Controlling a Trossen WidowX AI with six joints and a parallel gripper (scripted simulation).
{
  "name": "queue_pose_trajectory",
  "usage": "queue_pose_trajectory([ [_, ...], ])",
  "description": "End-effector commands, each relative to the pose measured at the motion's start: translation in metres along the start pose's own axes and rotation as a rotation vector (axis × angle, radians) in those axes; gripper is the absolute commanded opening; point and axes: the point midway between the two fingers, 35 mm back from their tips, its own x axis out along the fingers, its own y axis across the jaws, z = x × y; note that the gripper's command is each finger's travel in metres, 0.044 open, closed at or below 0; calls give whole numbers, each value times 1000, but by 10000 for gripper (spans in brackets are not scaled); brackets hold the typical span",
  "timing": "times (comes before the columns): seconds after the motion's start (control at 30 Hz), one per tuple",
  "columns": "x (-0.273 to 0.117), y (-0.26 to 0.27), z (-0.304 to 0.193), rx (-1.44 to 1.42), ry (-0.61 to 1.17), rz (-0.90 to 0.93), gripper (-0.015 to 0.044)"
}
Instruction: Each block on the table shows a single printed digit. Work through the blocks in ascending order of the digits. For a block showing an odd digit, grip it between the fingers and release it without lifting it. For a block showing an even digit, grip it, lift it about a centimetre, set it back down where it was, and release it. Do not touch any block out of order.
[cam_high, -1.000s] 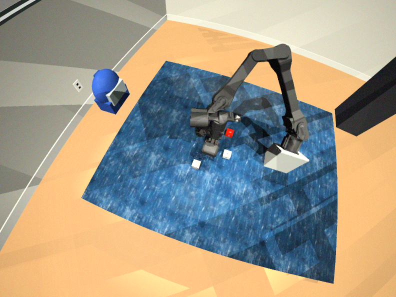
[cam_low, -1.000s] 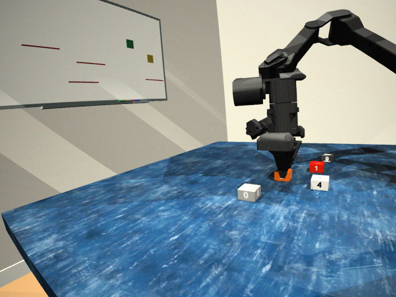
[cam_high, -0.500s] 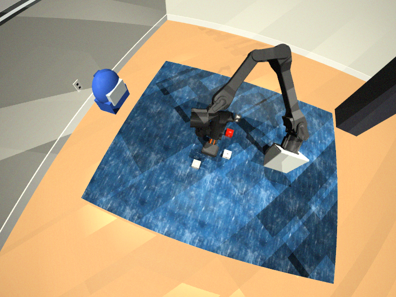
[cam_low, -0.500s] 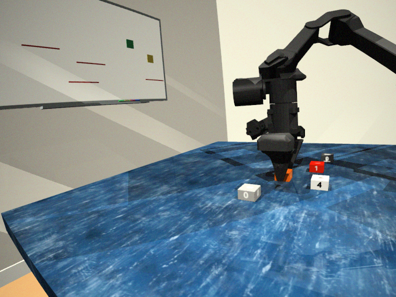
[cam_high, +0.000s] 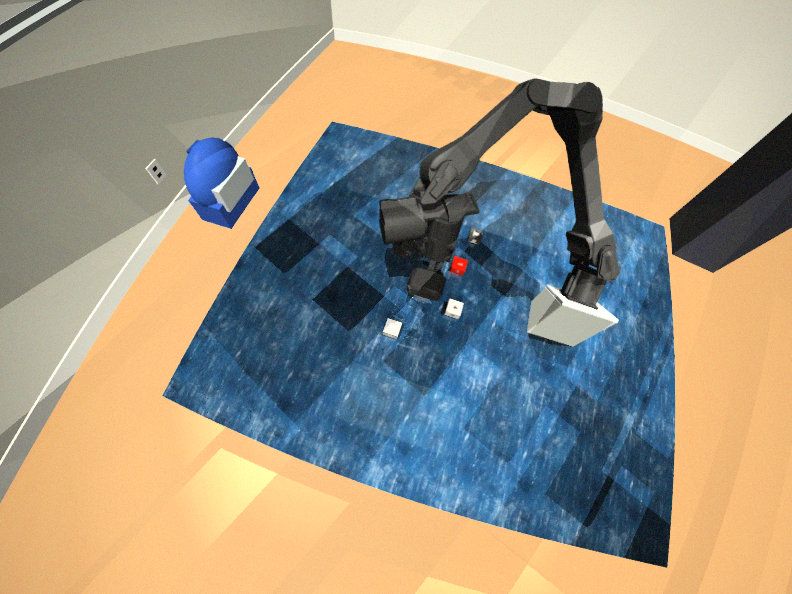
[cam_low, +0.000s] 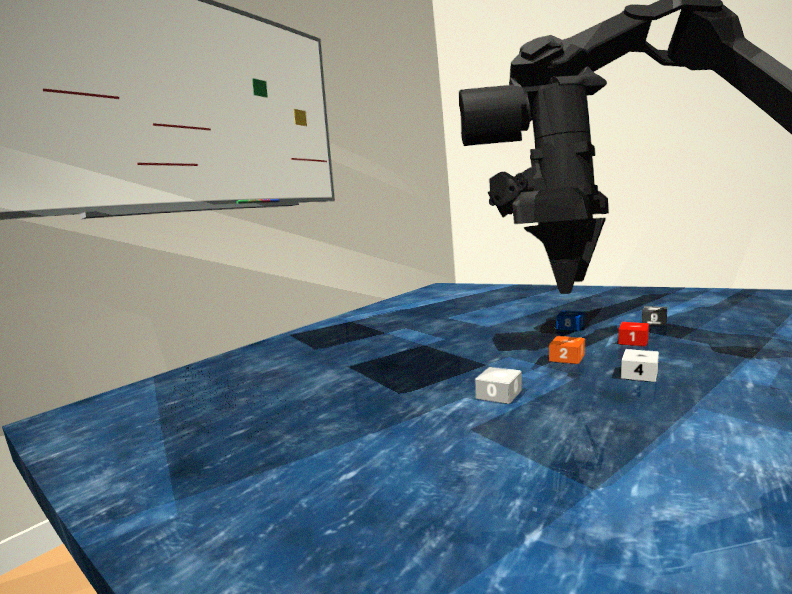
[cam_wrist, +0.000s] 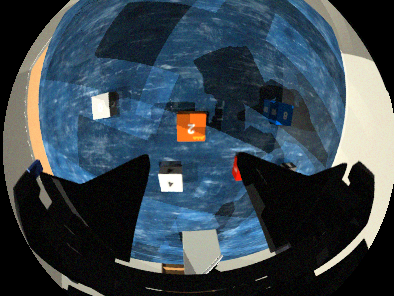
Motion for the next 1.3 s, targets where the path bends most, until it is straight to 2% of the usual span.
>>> queue_pose_trajectory([
  [0.0, -45, -1, 1, 12, -21, 10, 190],
  [0.1, -45, -1, 1, 12, -21, 10, 120],
  [0.43, -45, 0, -1, 12, -21, 11, 120],
  [0.63, -45, 23, -70, 9, -18, 13, 120],
  [0.8, -44, 25, -79, 9, -18, 12, 120],
  [0.87, -33, 26, -77, 8, -18, 14, 172],
  [1.0, 28, 26, -76, 9, -19, 11, 278],
  [1.13, 38, 25, -77, 10, -18, 8, 383],
  [1.17, 38, 25, -77, 10, -18, 8, 400],
  [1.27, 39, 25, -77, 10, -18, 8, 400],
])
